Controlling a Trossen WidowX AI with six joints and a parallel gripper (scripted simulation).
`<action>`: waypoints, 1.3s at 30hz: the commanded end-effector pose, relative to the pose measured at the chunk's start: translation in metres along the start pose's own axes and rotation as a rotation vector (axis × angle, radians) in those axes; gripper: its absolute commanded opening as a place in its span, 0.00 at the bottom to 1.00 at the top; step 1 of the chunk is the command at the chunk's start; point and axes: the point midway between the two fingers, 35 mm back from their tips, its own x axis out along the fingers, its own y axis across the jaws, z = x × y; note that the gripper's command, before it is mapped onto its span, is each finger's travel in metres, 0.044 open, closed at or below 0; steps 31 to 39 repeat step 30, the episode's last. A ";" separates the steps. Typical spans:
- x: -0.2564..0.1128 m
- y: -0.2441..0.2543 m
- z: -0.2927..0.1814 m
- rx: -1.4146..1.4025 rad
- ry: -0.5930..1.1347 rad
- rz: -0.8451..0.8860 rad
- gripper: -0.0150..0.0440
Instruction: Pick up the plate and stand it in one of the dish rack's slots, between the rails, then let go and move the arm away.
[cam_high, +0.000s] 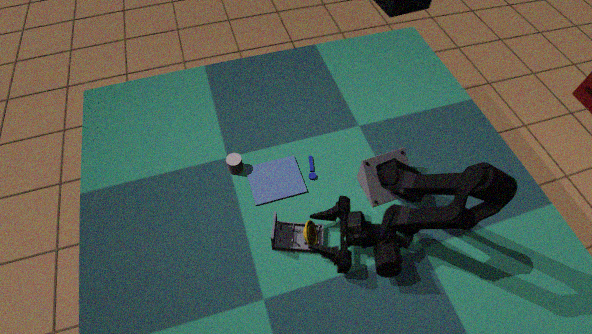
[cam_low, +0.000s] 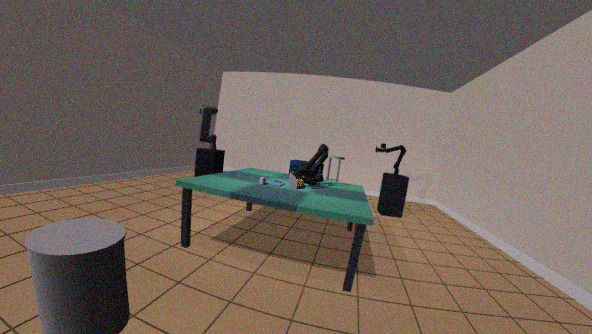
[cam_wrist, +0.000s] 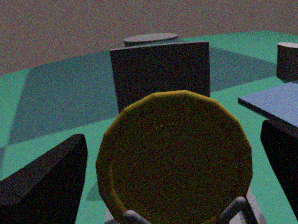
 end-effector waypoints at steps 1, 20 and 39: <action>0.000 0.000 0.001 0.000 0.001 -0.001 0.93; 0.009 0.010 0.117 -0.035 -0.009 -0.003 0.93; 0.026 -0.003 0.119 -0.265 0.107 -0.129 0.93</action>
